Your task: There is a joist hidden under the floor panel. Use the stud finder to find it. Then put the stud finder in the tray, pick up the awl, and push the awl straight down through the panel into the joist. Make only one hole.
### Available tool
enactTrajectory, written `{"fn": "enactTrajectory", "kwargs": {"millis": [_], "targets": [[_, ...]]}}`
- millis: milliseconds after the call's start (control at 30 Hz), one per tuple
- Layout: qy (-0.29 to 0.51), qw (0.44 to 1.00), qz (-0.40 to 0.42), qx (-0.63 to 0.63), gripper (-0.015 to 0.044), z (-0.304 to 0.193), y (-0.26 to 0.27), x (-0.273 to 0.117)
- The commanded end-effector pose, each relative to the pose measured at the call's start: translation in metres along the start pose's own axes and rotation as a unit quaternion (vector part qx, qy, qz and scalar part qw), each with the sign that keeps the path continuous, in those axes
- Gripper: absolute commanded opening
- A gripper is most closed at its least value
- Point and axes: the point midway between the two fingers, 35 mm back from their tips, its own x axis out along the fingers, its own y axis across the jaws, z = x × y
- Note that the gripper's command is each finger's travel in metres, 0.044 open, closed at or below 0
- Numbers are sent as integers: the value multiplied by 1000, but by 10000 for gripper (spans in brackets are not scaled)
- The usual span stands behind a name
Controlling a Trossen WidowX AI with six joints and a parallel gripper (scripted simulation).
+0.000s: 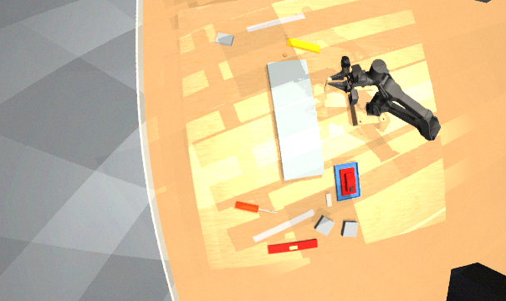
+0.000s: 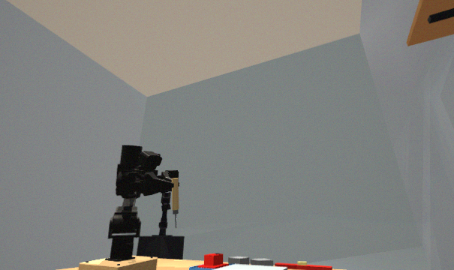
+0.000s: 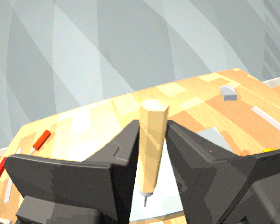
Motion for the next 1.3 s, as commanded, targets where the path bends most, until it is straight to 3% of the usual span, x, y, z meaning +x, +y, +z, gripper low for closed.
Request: {"fn": "enactTrajectory", "kwargs": {"millis": [0,1267], "targets": [[0,1000,1,-1,0,0,0,0],[44,958,253,-125,0,-8,26,72]]}}
